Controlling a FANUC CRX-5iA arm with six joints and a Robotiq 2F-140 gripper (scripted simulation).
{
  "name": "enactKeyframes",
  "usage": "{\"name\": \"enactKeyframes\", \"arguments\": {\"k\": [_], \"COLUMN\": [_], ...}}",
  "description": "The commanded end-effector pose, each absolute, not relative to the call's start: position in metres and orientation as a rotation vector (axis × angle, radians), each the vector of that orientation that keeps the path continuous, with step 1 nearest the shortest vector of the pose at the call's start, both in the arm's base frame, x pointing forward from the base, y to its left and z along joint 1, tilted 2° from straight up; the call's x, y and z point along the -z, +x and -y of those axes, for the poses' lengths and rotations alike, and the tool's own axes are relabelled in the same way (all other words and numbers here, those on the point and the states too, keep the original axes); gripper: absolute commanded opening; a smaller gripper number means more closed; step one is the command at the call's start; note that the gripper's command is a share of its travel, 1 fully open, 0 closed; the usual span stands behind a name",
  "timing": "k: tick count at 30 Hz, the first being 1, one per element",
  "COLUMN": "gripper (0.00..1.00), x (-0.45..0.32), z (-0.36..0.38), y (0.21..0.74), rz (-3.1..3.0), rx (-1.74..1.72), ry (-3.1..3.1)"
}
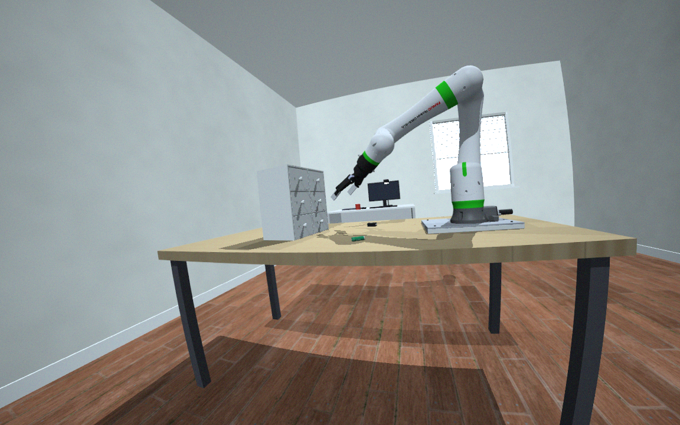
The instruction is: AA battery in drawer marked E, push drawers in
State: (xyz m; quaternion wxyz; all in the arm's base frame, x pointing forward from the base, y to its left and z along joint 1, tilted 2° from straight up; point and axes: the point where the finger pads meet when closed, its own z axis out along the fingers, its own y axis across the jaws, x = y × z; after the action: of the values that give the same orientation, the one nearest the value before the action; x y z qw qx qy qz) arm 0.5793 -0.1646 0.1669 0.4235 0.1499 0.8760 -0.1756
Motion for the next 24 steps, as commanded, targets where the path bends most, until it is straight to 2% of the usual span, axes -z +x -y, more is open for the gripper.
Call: {"name": "enactKeyframes", "arguments": {"k": [1, 13, 24], "gripper": [1.0, 1.0, 1.0], "x": [-0.18, -0.242, -0.262], "z": [0.169, 0.072, 0.049], "y": [0.555, 0.494, 0.479], "rz": [-2.463, -2.879, -3.132], "rx": [0.45, 0.238, 0.042], "ry": [0.445, 0.378, 0.283]}}
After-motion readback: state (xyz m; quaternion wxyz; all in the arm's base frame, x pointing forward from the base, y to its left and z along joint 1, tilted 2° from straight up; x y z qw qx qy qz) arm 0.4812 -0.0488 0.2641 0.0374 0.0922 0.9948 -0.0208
